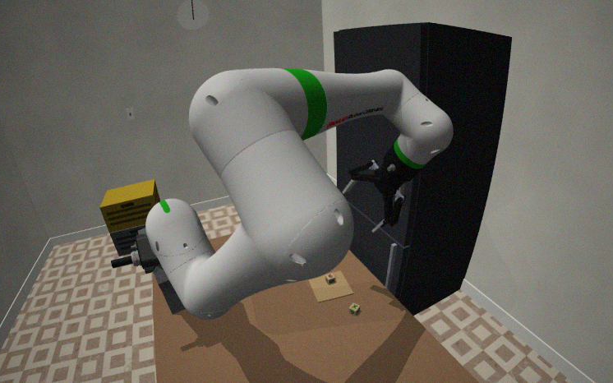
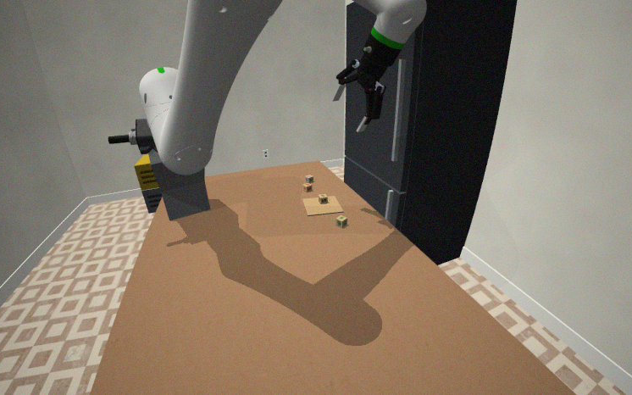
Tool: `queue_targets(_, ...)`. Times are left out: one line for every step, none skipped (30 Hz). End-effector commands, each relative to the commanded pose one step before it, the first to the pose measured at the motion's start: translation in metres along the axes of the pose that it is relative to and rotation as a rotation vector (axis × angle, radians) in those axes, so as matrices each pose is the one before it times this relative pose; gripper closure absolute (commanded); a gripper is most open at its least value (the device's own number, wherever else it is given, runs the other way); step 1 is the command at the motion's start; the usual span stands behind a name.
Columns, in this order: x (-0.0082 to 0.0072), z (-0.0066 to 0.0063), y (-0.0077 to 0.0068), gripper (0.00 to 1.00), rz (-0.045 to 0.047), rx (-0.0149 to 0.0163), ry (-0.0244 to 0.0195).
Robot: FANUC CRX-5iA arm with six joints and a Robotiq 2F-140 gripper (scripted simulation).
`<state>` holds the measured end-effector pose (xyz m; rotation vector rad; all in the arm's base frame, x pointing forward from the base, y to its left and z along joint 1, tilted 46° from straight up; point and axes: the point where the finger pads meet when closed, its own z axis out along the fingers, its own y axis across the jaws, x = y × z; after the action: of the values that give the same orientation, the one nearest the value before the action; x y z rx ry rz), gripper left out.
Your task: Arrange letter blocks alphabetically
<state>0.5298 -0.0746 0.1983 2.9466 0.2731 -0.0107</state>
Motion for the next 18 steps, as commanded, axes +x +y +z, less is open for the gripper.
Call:
queue_targets(0.00926,0.04136,0.03084,0.0,-0.10712,-0.08862,0.00889)
queue_targets(0.00019,0.00741,0.0043,0.0,-0.02328,-0.01422,-0.002)
queue_targets(0.0,0.0,0.0,0.0,0.0,0.0,0.0)
queue_targets(0.0,0.0,0.0,0.0,0.0,0.0,0.0)
queue_targets(0.00005,0.02109,0.01123,0.0,-0.07017,-0.03887,-0.00666)
queue_targets(-0.00021,0.00594,0.00267,0.0,-0.02055,-0.01034,-0.00205)
queue_targets(-0.00026,0.00571,0.00241,0.0,-0.02017,-0.00972,-0.00204)
queue_targets(-0.00034,0.00643,0.00252,0.0,-0.02317,-0.01067,-0.00236)
queue_targets(-0.00042,0.00692,0.00248,0.0,-0.02545,-0.01114,-0.0026)
queue_targets(-0.00048,0.00704,0.00226,0.0,-0.02648,-0.01096,-0.00269)
queue_targets(-0.0005,0.00675,0.00192,0.0,-0.02596,-0.01015,-0.00261)
queue_targets(-0.00053,0.00675,0.00167,0.0,-0.02652,-0.0098,-0.00262)
queue_targets(-0.00052,0.00649,0.00136,0.0,-0.02603,-0.00907,-0.00251)
queue_targets(-0.00054,0.00666,0.00115,0.0,-0.02725,-0.00894,-0.00254)
queue_targets(-0.00052,0.00653,0.00087,0.0,-0.02722,-0.00839,-0.00244)
queue_targets(-0.00047,0.00623,0.0006,0.0,-0.0265,-0.00767,-0.00227)
queue_targets(-0.00046,0.00648,0.00037,0.0,-0.02805,-0.0076,-0.00227)
queue_targets(-0.0004,0.00617,0.00011,0.0,-0.02724,-0.00689,-0.00206)
